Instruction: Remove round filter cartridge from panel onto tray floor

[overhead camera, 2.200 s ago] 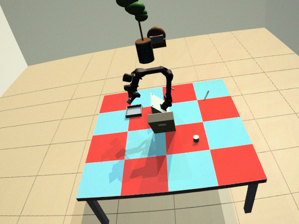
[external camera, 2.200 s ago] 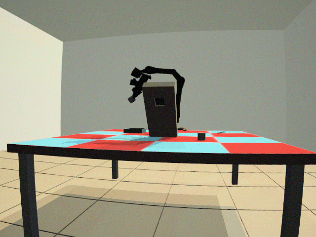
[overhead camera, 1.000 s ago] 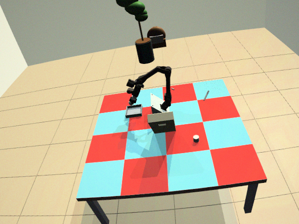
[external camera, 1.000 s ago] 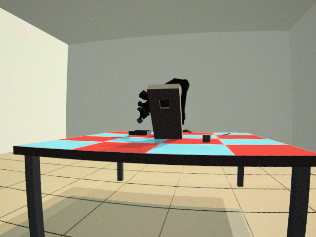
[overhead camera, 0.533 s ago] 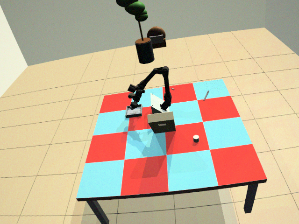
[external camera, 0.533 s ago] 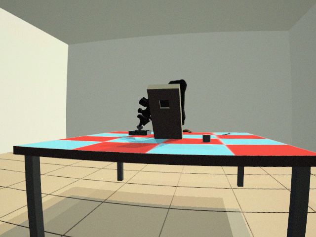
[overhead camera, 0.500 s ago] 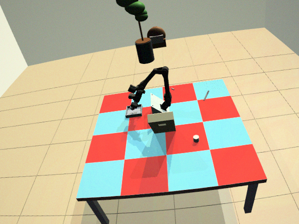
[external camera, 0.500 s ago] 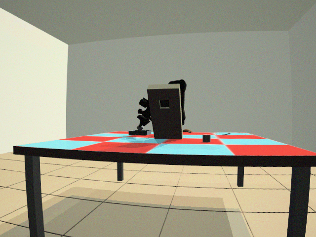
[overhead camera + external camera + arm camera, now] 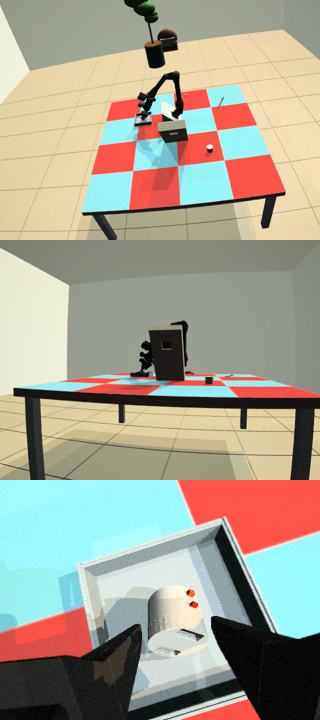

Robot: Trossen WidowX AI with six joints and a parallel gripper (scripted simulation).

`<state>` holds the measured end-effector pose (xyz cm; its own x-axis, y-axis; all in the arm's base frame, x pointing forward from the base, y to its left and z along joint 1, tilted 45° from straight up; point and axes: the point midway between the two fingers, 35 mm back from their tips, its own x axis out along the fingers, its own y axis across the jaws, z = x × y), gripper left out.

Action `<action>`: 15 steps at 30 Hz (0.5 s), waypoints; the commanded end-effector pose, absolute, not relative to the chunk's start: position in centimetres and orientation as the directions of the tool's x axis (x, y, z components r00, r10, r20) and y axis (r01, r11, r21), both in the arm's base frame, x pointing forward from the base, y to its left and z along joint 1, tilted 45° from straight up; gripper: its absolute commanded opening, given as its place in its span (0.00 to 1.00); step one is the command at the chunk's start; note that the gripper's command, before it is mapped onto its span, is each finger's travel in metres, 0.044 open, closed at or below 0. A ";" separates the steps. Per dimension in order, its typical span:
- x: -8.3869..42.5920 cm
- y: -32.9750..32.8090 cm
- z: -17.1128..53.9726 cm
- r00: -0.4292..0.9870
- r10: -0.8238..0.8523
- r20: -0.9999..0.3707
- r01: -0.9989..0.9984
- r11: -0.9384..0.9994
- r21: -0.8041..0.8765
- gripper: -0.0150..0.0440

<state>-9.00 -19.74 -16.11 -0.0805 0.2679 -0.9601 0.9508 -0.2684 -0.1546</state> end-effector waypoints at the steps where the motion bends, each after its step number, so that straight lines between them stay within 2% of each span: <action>1: -9.0 -19.9 -16.1 -0.082 0.263 -0.961 0.950 -0.270 -0.155 0.83; 5: -9.0 -19.9 -16.1 -0.082 0.263 -0.961 0.950 -0.270 -0.155 1.00; 15: -9.5 -24.6 -11.0 -0.080 0.265 -0.961 0.951 -0.269 -0.154 1.00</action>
